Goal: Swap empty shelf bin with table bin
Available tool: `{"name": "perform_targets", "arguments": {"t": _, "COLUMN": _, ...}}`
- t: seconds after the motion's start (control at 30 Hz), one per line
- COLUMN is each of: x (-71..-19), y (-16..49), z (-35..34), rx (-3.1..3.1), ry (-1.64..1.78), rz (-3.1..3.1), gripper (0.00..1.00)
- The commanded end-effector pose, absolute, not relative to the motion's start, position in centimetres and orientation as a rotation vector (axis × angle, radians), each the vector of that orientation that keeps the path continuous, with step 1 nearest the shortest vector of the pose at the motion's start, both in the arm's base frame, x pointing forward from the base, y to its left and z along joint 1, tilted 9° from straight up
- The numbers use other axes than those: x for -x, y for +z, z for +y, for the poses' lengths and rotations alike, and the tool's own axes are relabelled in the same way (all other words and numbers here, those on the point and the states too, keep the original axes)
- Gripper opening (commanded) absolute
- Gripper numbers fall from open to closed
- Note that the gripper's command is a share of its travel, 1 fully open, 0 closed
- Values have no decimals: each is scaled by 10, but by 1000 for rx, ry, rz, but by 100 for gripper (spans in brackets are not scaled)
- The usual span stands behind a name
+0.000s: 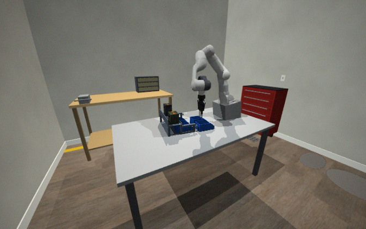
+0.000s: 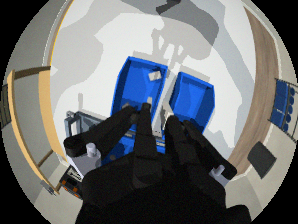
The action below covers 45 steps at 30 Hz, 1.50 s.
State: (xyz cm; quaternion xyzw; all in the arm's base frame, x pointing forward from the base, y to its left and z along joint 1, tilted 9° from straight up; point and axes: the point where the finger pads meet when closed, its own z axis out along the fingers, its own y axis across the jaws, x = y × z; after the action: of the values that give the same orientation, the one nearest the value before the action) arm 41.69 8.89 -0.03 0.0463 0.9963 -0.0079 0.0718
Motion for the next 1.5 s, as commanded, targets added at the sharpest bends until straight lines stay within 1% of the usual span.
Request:
{"name": "perform_targets", "arguments": {"t": 0.0, "x": -421, "y": -6, "z": 92, "rx": -171, "ry": -7, "rz": 2985, "gripper": 15}}
{"name": "perform_targets", "arguments": {"t": 1.47, "x": -423, "y": -13, "z": 93, "rx": -171, "ry": -7, "rz": 2985, "gripper": 15}}
